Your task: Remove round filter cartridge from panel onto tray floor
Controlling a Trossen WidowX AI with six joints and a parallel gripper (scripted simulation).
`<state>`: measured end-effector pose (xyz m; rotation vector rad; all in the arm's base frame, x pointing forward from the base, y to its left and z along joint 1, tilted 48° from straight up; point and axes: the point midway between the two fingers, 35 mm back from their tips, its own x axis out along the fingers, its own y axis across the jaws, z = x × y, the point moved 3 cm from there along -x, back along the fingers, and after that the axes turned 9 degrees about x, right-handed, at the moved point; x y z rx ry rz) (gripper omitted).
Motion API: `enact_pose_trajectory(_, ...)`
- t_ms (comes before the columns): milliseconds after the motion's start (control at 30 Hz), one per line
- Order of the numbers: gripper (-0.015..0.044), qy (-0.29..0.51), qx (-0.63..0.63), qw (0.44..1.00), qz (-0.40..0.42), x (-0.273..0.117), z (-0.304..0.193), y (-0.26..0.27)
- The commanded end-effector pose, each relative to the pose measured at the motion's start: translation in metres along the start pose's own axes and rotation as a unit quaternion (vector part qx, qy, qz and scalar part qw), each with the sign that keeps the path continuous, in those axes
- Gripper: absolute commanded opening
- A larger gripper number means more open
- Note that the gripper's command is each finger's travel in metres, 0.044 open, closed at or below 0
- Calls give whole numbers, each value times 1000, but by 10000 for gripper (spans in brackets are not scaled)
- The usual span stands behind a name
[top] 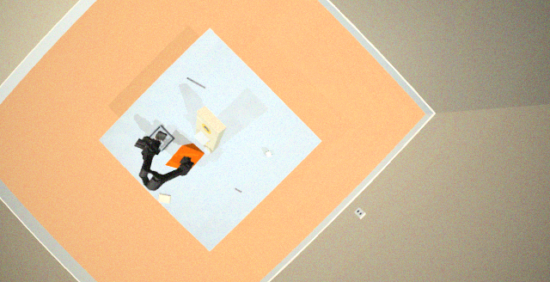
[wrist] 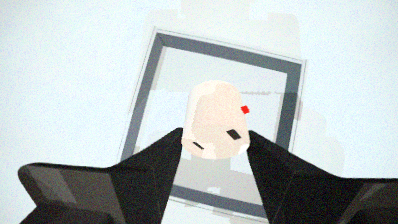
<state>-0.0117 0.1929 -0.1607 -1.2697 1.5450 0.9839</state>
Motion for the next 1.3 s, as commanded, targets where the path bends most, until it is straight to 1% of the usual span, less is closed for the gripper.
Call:
enact_pose_trajectory(0, 0, -3, 3, 1000, 3, 5, -3, 0)
enact_pose_trajectory(567, 440, 1, 0, 1000, 0, 2, -2, 0)
enact_pose_trajectory(667, 440, 1, 0, 1000, 0, 0, 0, 0)
enact_pose_trajectory(700, 440, 1, 0, 1000, 0, -7, 5, 1)
enact_pose_trajectory(800, 440, 3, 0, 1000, -1, -48, 27, 4)
enact_pose_trajectory(867, 440, 3, 1, 1000, -1, -59, 31, 4)
enact_pose_trajectory(933, 440, 3, 1, 1000, -1, -59, 31, 4)
enact_pose_trajectory(967, 440, 4, 3, 1000, 2, -47, 26, 4)
enact_pose_trajectory(1267, 440, 4, 3, 1000, 2, -47, 26, 4)
